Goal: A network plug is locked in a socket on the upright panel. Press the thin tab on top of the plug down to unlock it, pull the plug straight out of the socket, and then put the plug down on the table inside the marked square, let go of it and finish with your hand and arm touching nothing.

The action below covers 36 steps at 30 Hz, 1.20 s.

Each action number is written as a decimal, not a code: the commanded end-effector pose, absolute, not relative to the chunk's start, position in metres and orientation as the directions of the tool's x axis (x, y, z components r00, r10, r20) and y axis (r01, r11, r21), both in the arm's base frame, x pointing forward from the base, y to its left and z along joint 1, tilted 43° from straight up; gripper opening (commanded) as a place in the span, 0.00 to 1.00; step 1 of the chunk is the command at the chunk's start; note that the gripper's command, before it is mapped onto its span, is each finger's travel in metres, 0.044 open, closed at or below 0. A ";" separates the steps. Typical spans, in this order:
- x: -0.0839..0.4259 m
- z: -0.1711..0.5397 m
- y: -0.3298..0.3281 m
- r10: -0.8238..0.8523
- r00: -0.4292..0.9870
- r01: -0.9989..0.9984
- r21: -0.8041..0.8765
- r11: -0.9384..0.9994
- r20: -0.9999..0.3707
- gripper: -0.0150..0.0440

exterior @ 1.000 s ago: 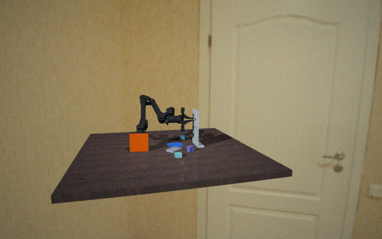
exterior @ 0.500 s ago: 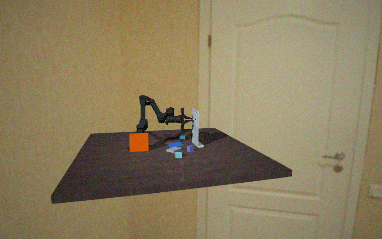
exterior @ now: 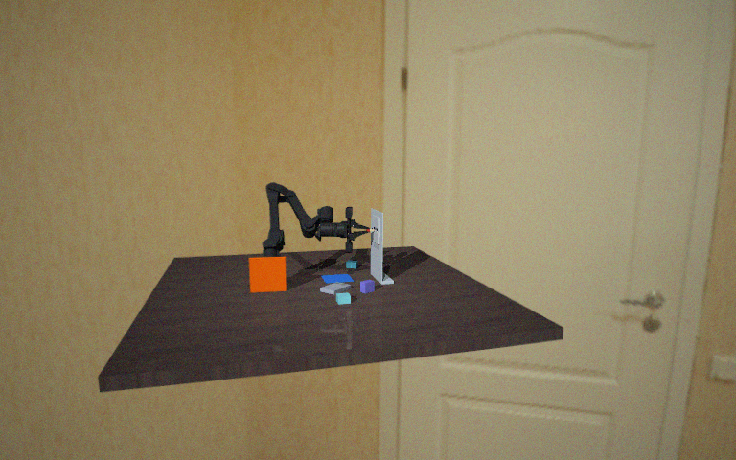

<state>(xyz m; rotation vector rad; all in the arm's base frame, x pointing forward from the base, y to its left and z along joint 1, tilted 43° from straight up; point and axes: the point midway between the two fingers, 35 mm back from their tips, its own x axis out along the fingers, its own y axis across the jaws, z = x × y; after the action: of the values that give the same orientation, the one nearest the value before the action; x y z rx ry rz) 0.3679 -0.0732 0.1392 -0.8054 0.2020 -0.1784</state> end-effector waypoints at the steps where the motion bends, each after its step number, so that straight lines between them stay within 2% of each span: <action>1: 0.365 0.139 -0.073 -0.233 0.966 0.081 -0.729 0.679 -0.110 0.25; 36: 0.343 0.136 -0.073 -0.233 0.966 0.080 -0.729 0.679 -0.112 0.25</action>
<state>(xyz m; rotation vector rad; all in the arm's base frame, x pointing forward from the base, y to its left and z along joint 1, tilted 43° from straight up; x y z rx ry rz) 0.3445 -0.0738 0.1357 -0.8029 0.2051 -0.1789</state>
